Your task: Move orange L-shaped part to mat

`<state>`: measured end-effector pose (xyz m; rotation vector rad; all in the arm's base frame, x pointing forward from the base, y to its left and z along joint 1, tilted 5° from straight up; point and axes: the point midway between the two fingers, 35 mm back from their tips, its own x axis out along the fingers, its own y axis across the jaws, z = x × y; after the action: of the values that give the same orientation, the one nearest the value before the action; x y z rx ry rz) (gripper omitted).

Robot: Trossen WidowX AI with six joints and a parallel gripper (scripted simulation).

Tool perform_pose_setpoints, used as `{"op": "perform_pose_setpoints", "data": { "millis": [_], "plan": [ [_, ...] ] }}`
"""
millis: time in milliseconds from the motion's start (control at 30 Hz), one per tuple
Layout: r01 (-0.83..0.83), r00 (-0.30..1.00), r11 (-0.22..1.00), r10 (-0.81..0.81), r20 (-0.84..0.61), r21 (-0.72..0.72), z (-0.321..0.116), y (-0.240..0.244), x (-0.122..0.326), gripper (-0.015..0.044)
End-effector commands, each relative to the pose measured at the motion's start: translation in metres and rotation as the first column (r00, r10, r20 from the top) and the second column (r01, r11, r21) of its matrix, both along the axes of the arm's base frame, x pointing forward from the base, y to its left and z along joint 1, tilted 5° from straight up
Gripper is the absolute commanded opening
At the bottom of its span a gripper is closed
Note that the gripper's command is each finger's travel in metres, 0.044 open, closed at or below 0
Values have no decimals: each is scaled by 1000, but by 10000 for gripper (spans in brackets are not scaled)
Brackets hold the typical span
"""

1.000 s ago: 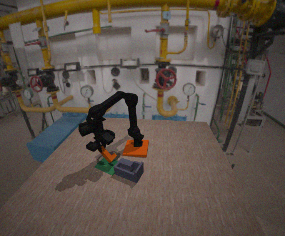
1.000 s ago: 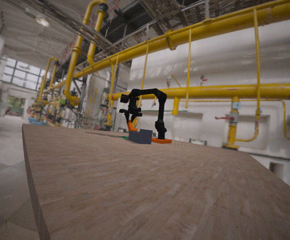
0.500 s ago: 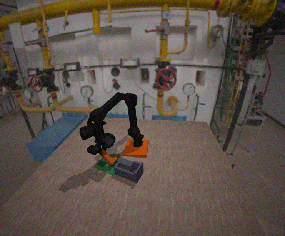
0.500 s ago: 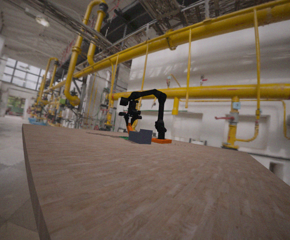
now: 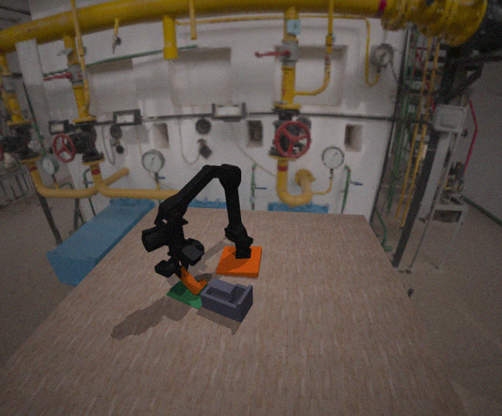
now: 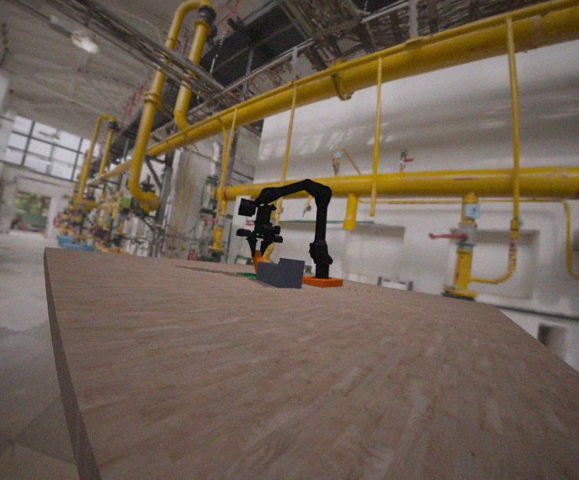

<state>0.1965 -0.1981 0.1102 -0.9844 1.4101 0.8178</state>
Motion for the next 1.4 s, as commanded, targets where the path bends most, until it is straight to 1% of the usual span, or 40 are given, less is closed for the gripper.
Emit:
{"op": "perform_pose_setpoints", "data": {
  "millis": [0,533,867,967,1033,1133,1200,1367],
  "plan": [
    [-4,1000,1000,3,0,8,-3,1,0,0],
    [0,1000,1000,0,-3,3,-2,1,-1,0],
    [0,1000,1000,0,-3,3,0,1,-1,263],
    [-1,1000,1000,1,-2,4,18,1,1,341],
    [-2,1000,1000,2,-1,5,39,2,1,394],
    [-3,1000,1000,3,0,7,71,6,-1,400],
    [-3,1000,1000,3,1,8,84,9,-2,400],
    [-6,1000,1000,6,7,-5,82,7,-1,400]
  ]
}}
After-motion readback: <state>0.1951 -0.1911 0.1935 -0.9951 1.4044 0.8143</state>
